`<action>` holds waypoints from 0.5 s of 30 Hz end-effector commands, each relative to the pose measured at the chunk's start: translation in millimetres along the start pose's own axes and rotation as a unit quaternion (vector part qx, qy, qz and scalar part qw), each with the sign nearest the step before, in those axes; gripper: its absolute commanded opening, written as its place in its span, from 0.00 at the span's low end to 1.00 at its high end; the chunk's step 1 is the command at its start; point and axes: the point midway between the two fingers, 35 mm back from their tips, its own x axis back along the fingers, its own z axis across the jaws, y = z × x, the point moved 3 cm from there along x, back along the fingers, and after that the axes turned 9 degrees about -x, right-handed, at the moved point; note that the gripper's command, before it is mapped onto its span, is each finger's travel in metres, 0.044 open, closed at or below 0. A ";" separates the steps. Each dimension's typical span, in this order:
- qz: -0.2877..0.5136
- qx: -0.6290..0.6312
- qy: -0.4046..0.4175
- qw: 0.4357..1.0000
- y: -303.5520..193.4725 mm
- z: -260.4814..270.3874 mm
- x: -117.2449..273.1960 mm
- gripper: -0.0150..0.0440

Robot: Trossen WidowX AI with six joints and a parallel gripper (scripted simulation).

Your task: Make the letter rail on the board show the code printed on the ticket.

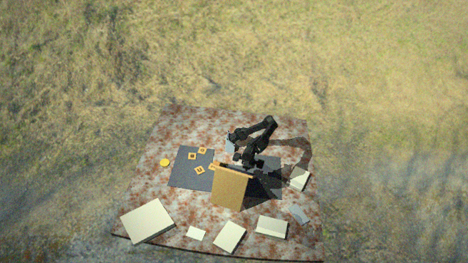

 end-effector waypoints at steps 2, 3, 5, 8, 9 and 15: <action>0.000 -0.001 0.001 1.000 1.9 1.0 -2.2 0.25; 0.000 -0.001 0.001 1.000 2.3 1.1 -2.5 0.25; 0.000 -0.001 0.001 1.000 2.9 1.3 -3.3 0.25; 0.000 -0.001 0.002 1.000 3.8 1.6 -4.4 0.25; 0.000 -0.001 0.002 1.000 4.1 1.7 -4.7 0.25; 0.000 -0.001 0.002 1.000 6.0 2.3 -6.9 0.25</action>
